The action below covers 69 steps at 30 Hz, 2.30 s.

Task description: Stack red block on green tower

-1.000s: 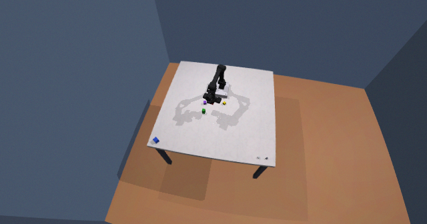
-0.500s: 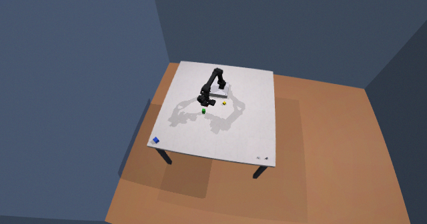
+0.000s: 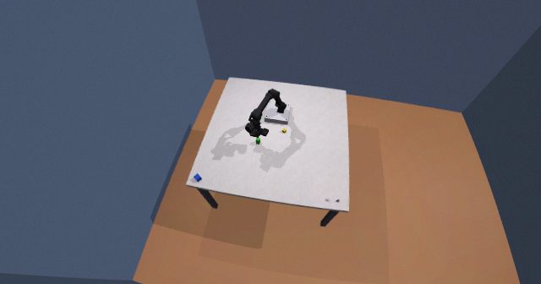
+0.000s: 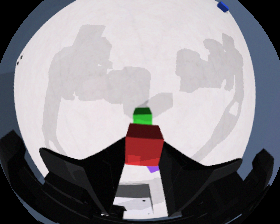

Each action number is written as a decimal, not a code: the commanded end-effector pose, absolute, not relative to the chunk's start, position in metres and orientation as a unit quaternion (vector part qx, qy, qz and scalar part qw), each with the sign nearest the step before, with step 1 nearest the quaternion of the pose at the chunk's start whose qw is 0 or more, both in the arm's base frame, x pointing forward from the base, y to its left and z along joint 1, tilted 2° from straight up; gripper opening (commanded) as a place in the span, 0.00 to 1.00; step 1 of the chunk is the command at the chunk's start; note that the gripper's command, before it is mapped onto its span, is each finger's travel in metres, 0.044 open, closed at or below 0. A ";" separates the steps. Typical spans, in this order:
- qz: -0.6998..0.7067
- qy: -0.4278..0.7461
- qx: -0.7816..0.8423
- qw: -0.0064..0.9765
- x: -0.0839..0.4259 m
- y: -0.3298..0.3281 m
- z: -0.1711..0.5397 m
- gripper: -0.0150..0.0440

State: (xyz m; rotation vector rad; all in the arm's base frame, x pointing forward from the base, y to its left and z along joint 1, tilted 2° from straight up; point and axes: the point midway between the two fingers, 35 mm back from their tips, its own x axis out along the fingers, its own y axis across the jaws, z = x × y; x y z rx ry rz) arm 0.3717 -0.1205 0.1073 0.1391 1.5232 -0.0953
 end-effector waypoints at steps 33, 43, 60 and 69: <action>-0.040 0.694 0.063 0.716 0.368 -0.119 0.055 0.25; -0.040 0.694 0.063 0.716 0.368 -0.119 0.054 0.25; -0.042 0.693 0.064 0.717 0.368 -0.120 0.055 0.34; -0.042 0.693 0.064 0.717 0.368 -0.120 0.055 0.74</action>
